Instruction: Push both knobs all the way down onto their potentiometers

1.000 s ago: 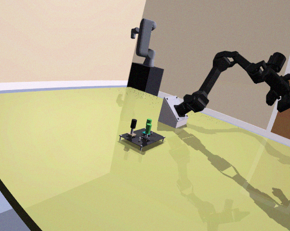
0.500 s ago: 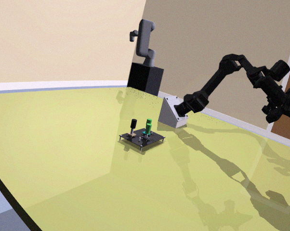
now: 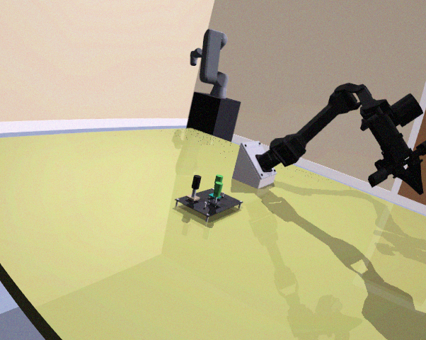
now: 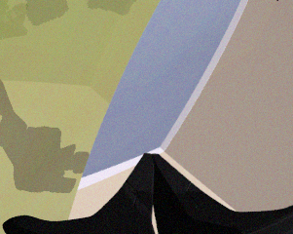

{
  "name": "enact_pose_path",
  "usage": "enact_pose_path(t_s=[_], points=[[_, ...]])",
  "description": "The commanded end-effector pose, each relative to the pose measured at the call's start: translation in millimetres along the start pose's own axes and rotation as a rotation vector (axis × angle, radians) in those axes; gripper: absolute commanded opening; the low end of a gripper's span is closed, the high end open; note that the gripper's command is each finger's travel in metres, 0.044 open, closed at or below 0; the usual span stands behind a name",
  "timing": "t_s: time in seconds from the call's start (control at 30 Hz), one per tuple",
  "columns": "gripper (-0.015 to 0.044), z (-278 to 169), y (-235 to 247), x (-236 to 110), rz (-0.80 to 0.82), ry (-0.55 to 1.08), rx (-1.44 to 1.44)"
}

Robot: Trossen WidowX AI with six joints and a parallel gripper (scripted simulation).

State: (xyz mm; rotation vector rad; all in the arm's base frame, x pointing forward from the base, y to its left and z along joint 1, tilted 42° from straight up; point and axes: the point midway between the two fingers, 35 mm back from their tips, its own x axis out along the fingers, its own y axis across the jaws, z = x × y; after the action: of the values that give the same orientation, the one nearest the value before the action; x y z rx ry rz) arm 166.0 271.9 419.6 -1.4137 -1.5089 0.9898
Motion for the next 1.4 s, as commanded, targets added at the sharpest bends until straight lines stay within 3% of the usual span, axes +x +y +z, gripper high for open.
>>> enact_pose_path(t_s=[0.0,0.57,1.37], points=[[0.0,-17.5,22.0,-1.0,0.065,0.045,0.107],[0.0,-72.4,117.0,-34.8,0.301,0.257,0.481],[0.0,-104.7,237.8,-123.4,0.542,0.575,1.162]])
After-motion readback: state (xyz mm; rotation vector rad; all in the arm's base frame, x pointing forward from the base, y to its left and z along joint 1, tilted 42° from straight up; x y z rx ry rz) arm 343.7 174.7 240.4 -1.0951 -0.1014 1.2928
